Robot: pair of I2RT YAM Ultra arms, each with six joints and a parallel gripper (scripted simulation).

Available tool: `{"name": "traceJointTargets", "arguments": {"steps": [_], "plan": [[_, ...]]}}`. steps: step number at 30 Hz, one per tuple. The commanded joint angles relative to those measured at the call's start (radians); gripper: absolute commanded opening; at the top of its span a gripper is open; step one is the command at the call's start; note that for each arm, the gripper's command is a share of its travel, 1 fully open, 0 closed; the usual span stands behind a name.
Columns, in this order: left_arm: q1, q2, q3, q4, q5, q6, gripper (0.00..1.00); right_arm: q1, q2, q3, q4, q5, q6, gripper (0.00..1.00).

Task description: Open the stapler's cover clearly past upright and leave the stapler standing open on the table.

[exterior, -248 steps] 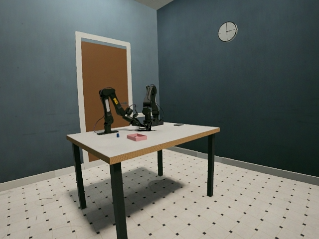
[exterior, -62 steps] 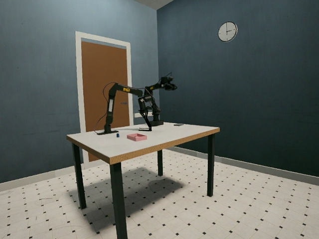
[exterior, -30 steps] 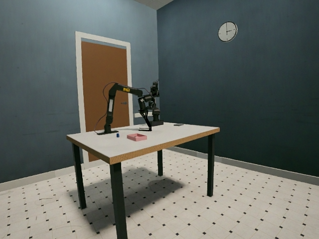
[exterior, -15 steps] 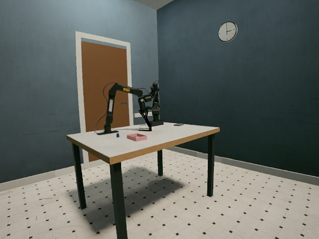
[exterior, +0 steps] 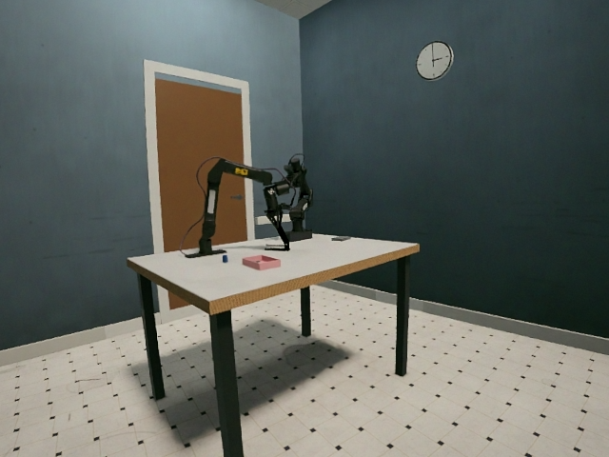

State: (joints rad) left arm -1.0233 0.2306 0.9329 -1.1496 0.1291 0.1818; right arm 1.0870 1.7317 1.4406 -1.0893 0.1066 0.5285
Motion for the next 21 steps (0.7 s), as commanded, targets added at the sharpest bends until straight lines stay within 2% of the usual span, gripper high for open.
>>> {"name": "traceJointTargets", "arguments": {"steps": [1, 7, 9, 10, 21], "plan": [[-0.016, -0.012, -0.017, 0.006, -0.014, -0.012, 0.57, -0.001, -0.003, 0.016, -0.026, -0.010, -0.003, 0.22], [-0.020, -0.012, -0.017, 0.006, -0.018, -0.014, 0.57, -0.001, -0.003, 0.016, -0.026, -0.010, -0.003, 0.22], [-0.021, -0.012, -0.017, 0.006, -0.018, -0.014, 0.57, -0.001, -0.003, 0.016, -0.026, -0.010, -0.003, 0.44], [-0.021, -0.012, -0.017, 0.006, -0.018, -0.014, 0.57, -0.001, -0.003, 0.016, -0.026, -0.010, -0.003, 0.46], [-0.019, -0.003, -0.006, 0.007, -0.022, -0.016, 0.57, -0.009, -0.052, 0.042, -0.047, -0.008, -0.018, 0.46]]}}
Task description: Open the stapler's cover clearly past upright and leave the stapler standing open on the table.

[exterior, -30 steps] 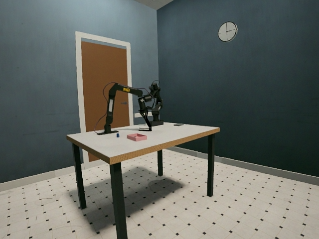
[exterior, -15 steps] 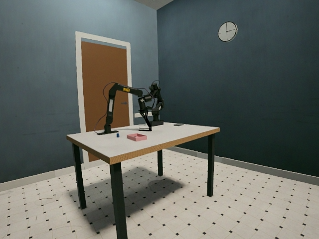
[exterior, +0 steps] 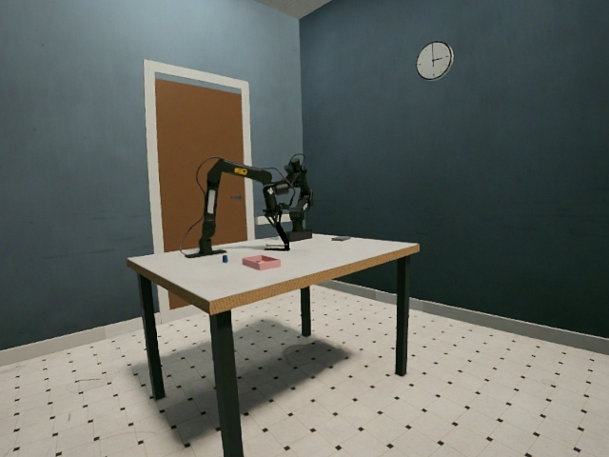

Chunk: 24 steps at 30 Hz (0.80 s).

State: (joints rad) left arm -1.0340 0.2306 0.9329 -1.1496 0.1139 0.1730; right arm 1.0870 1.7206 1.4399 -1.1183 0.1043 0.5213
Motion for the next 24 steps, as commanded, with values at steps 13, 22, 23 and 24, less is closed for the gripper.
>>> {"name": "traceJointTargets", "arguments": {"steps": [13, 22, 23, 24], "plan": [[-0.010, -0.003, -0.006, 0.007, -0.007, -0.008, 0.57, 0.023, -0.034, 0.133, -0.110, 0.003, 0.022, 0.46], [-0.010, -0.003, -0.006, 0.007, -0.007, -0.008, 0.57, 0.018, -0.004, 0.283, -0.272, -0.007, 0.027, 0.46], [-0.010, -0.003, -0.006, 0.007, -0.007, -0.008, 0.57, 0.018, -0.003, 0.285, -0.273, -0.007, 0.027, 0.46], [-0.010, -0.003, -0.006, 0.007, -0.007, -0.008, 0.57, 0.015, -0.004, 0.280, -0.272, -0.012, 0.026, 0.46]]}}
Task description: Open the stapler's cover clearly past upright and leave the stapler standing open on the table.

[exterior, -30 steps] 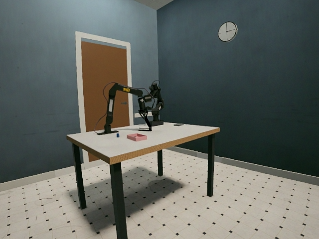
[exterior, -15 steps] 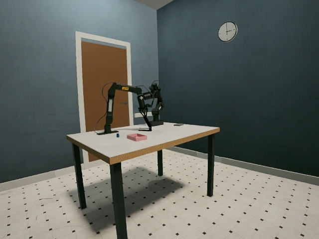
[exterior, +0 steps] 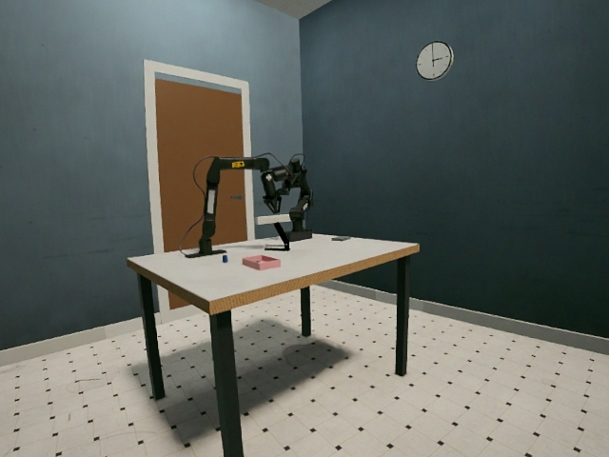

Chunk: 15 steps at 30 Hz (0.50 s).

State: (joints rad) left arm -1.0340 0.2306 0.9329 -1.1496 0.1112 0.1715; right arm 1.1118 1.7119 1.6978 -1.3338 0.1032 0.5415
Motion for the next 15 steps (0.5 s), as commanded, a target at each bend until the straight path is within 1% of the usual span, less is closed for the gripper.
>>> {"name": "traceJointTargets", "arguments": {"steps": [1, 2, 3, 8, 11, 15], "plan": [[-0.010, -0.003, -0.006, 0.007, -0.005, -0.006, 0.57, -0.010, 0.005, 0.023, -0.057, -0.011, 0.005, 0.46], [-0.010, -0.003, -0.006, 0.007, -0.005, -0.006, 0.57, -0.010, 0.005, 0.023, -0.057, -0.011, 0.005, 0.46], [-0.010, -0.003, -0.006, 0.007, -0.005, -0.006, 0.57, -0.008, 0.006, 0.022, -0.049, 0.002, -0.004, 0.50], [-0.010, -0.003, -0.006, 0.007, -0.005, -0.006, 0.57, 0.045, -0.003, -0.009, 0.089, 0.053, -0.103, 0.50], [-0.010, -0.003, -0.006, 0.007, -0.005, -0.006, 0.57, 0.104, -0.015, -0.046, 0.208, 0.105, -0.131, 0.50], [-0.010, -0.003, -0.006, 0.007, -0.005, -0.006, 0.57, 0.163, -0.030, -0.138, 0.392, 0.182, -0.148, 0.50]]}}
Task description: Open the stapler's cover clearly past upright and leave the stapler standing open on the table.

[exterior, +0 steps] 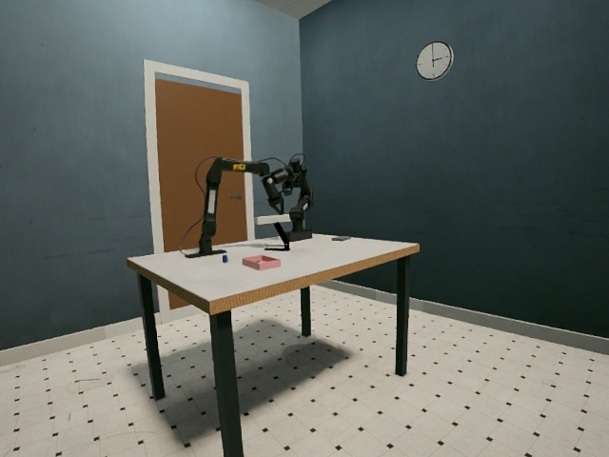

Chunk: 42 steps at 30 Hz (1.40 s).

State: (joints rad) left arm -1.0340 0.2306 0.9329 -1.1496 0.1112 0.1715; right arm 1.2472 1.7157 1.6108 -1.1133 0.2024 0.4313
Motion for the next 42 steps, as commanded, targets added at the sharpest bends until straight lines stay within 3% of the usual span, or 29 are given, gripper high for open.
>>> {"name": "traceJointTargets", "arguments": {"steps": [1, 4, 19, 21, 32, 42], "plan": [[-0.010, -0.003, -0.006, 0.007, -0.005, -0.006, 0.57, 0.040, -0.040, -0.079, 0.217, 0.101, -0.041, 0.50], [-0.010, -0.003, -0.006, 0.007, -0.005, -0.006, 0.57, 0.052, -0.046, -0.109, 0.262, 0.119, -0.045, 0.50], [-0.010, -0.003, -0.006, 0.007, -0.005, -0.006, 0.57, 0.221, -0.162, -0.605, 0.978, 0.390, -0.100, 0.50], [-0.010, -0.003, -0.006, 0.007, -0.005, -0.006, 0.57, 0.221, -0.162, -0.605, 0.978, 0.390, -0.100, 0.50], [-0.010, -0.003, -0.006, 0.007, -0.005, -0.006, 0.57, 0.356, -0.255, -0.990, 1.533, 0.602, -0.126, 0.50], [-0.010, -0.003, -0.006, 0.007, -0.005, -0.006, 0.57, 0.444, -0.325, -1.271, 1.899, 0.755, -0.158, 0.50]]}}
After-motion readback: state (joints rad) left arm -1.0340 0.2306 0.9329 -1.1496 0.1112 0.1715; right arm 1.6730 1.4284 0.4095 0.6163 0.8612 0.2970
